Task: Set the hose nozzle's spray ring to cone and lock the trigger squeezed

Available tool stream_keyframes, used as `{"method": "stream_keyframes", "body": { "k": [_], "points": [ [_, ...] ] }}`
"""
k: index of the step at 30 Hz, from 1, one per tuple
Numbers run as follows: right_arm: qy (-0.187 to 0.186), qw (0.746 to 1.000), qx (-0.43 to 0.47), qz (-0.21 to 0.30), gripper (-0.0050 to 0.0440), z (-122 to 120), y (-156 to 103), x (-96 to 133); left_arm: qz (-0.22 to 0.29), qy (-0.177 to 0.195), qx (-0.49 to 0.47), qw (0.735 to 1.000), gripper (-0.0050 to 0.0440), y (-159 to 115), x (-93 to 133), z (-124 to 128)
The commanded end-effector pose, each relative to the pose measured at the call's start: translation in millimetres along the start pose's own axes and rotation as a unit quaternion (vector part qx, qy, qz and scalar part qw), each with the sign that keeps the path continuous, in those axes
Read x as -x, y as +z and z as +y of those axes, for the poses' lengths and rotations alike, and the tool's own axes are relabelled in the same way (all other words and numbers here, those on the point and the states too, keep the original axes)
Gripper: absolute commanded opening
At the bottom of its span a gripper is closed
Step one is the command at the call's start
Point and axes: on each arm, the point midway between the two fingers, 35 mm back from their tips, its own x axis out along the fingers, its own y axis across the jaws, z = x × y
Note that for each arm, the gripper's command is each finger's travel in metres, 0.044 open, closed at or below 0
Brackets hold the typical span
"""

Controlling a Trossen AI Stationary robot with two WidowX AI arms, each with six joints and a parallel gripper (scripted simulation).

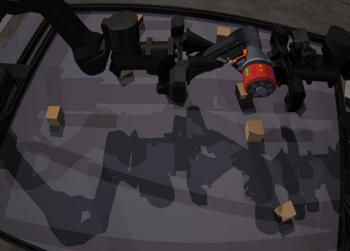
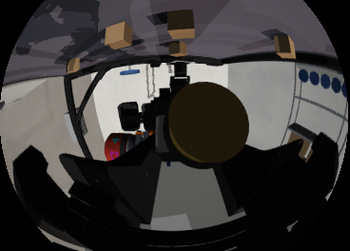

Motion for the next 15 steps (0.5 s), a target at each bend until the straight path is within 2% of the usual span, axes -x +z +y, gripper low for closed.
{"method": "stream_keyframes", "body": {
  "k": [1,3,8,10,15],
  "points": [
    [0.0,1.0,0.0,0.0,0.0,0,0,0,0.01,0.0,0.001,1.0,0.0,-6,-1,0],
    [0.0,1.0,0.0,0.0,0.0,0,0,0,0.01,0.0,0.001,1.0,0.0,-6,-1,0],
    [0.0,0.999,0.035,0.0,0.012,3,2,5,0.01,0.0,0.001,1.0,0.0,-6,-1,0],
    [0.0,0.999,0.035,0.0,0.012,3,2,5,0.01,0.0,0.001,1.0,0.0,-6,-1,0],
    [0.0,0.996,0.084,0.0,0.024,8,3,11,0.01,0.0,0.001,1.0,0.0,-6,-1,0]
  ]
}}
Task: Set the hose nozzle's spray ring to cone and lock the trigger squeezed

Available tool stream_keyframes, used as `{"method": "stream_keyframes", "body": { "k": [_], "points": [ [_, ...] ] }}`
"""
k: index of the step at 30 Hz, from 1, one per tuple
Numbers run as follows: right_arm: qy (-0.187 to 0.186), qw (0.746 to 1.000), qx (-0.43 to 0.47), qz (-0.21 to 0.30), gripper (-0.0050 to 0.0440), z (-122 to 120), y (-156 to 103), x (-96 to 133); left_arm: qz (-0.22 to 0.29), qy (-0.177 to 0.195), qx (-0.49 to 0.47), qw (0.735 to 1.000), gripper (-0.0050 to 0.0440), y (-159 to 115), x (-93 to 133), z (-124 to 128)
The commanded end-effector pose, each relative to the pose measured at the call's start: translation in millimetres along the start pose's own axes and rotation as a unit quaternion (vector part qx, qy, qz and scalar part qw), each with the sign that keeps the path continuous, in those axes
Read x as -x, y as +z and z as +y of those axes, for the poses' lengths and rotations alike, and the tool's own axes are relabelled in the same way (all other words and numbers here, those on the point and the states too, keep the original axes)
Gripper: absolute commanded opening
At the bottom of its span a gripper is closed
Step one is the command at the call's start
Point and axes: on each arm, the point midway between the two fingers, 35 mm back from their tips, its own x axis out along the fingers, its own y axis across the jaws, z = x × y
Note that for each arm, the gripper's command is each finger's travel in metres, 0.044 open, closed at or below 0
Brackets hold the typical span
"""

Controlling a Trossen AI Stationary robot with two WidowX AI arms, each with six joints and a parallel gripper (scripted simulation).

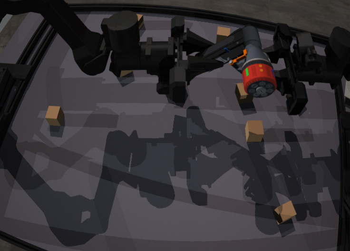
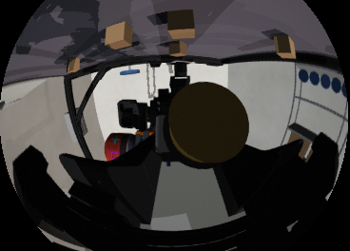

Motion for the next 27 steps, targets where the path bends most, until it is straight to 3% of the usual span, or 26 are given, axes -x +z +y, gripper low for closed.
{"method": "stream_keyframes", "body": {
  "k": [1,7,27],
  "points": [
    [0.0,0.999,0.04,0.001,0.0264,3,1,7,0.01,0.0,0.001,1.0,0.0,-6,-1,0],
    [0.0,0.995,0.1,0.001,0.04,7,4,16,0.01,0.0,0.001,1.0,0.0,-6,-1,0],
    [0.001,0.961,0.275,0.001,0.04,18,9,41,0.01,0.0,0.001,1.0,0.0,-6,-1,0]
  ]
}}
